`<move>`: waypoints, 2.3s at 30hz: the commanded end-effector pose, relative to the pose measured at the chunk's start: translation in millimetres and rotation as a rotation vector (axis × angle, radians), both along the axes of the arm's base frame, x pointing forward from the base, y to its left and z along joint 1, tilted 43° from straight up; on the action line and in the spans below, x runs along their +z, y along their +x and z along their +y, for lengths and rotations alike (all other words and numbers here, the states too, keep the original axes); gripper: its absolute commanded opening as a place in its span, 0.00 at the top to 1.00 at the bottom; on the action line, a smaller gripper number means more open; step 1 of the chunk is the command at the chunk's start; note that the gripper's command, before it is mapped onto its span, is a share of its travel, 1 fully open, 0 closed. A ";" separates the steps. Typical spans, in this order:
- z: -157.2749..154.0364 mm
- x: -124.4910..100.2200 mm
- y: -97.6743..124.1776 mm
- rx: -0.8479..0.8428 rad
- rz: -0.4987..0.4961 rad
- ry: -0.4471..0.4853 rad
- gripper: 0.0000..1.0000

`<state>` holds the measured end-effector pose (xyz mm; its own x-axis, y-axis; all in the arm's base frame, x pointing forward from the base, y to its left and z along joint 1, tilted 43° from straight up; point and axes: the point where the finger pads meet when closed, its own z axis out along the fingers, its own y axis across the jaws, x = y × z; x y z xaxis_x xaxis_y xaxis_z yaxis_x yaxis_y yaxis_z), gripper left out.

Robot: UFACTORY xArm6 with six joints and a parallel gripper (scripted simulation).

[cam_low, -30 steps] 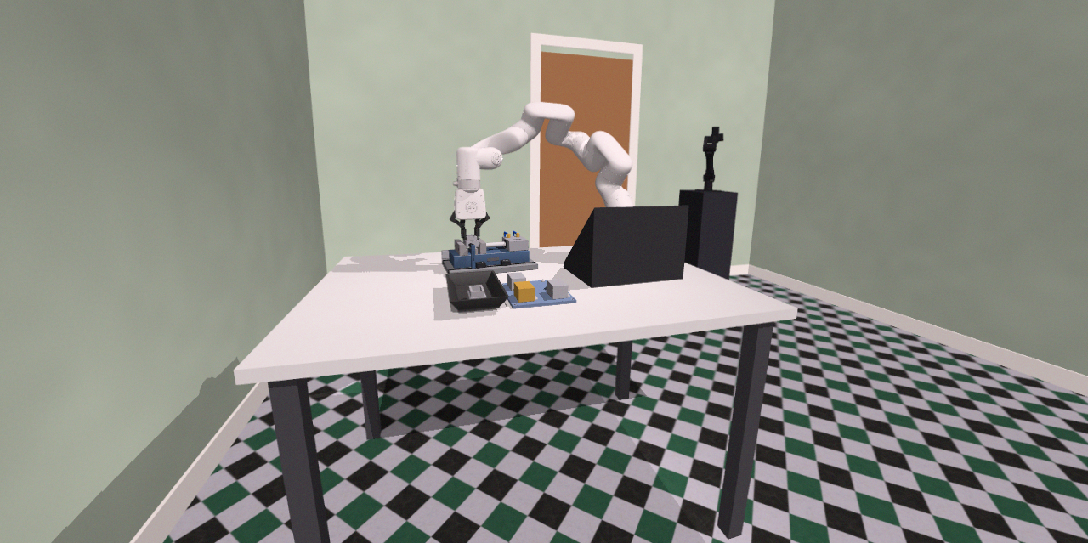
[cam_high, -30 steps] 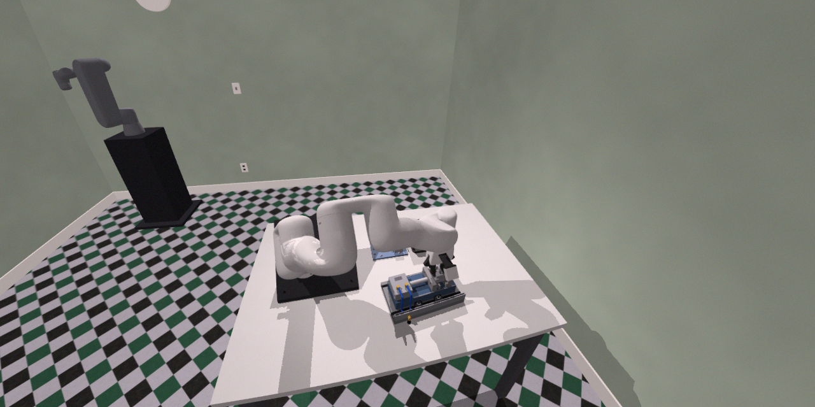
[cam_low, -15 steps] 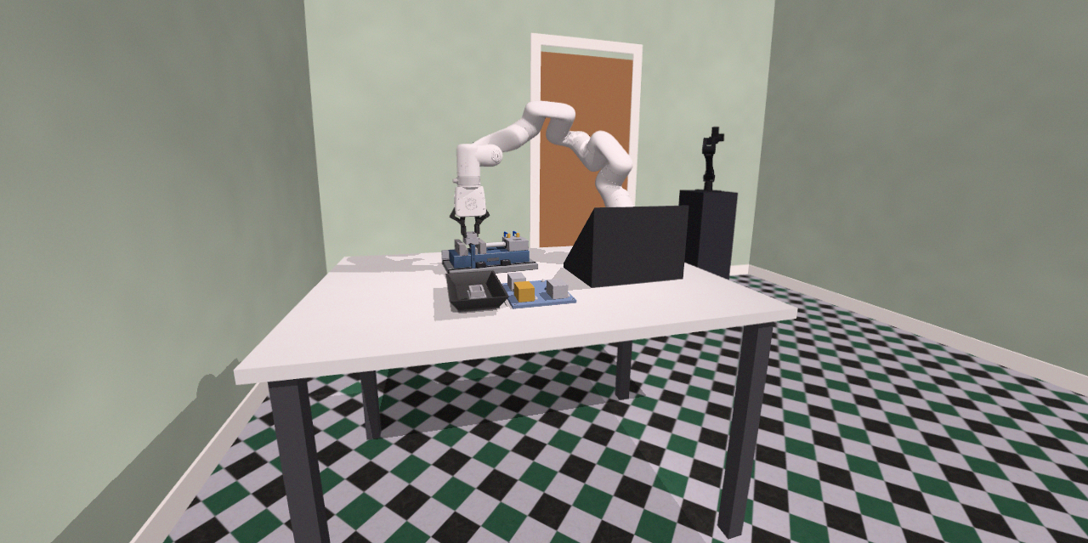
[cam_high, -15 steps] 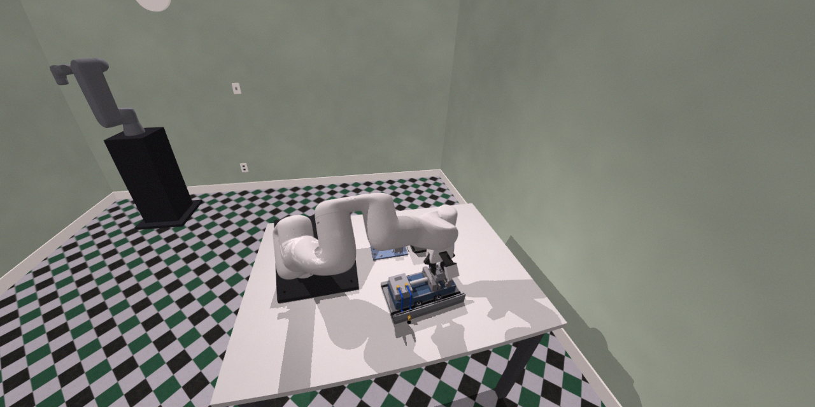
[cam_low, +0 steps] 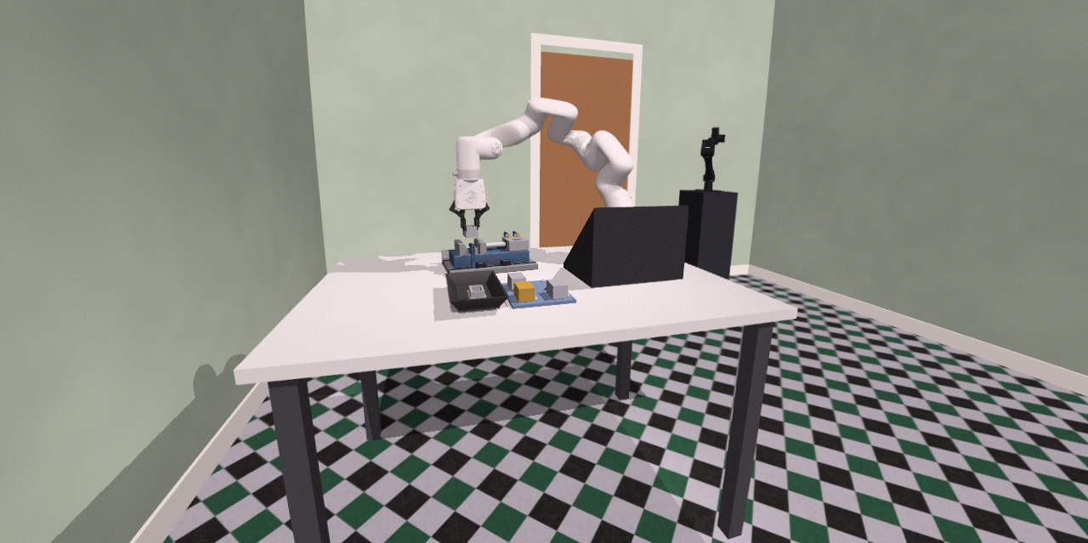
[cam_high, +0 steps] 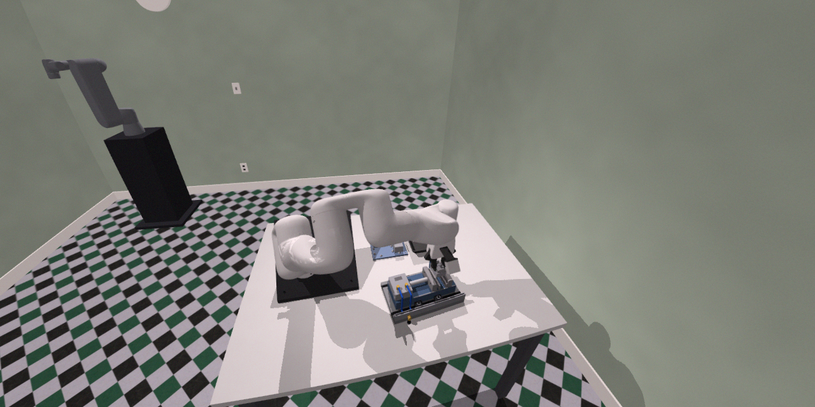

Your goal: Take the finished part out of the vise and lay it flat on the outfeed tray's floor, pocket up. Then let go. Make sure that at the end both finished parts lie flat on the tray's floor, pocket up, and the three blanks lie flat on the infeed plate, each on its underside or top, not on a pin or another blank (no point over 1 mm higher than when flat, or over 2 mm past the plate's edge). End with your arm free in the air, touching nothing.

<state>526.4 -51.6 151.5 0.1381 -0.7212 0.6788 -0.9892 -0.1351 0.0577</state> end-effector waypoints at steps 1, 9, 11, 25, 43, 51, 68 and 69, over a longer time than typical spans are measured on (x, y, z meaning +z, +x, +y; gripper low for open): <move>4.3 5.0 0.7 0.002 -0.003 0.001 1.00; 8.4 9.4 0.4 0.002 -0.003 0.001 1.00; 9.1 10.2 0.3 0.002 -0.003 0.001 1.00; 23.0 0.3 5.7 -0.003 -0.008 0.004 1.00; 160.7 -122.7 22.8 -0.056 -0.056 0.012 1.00; 201.8 -166.6 13.0 -0.072 -0.072 0.007 1.00; 202.3 -167.3 12.9 -0.073 -0.072 0.006 1.00; 202.2 -167.4 12.9 -0.073 -0.072 0.006 1.00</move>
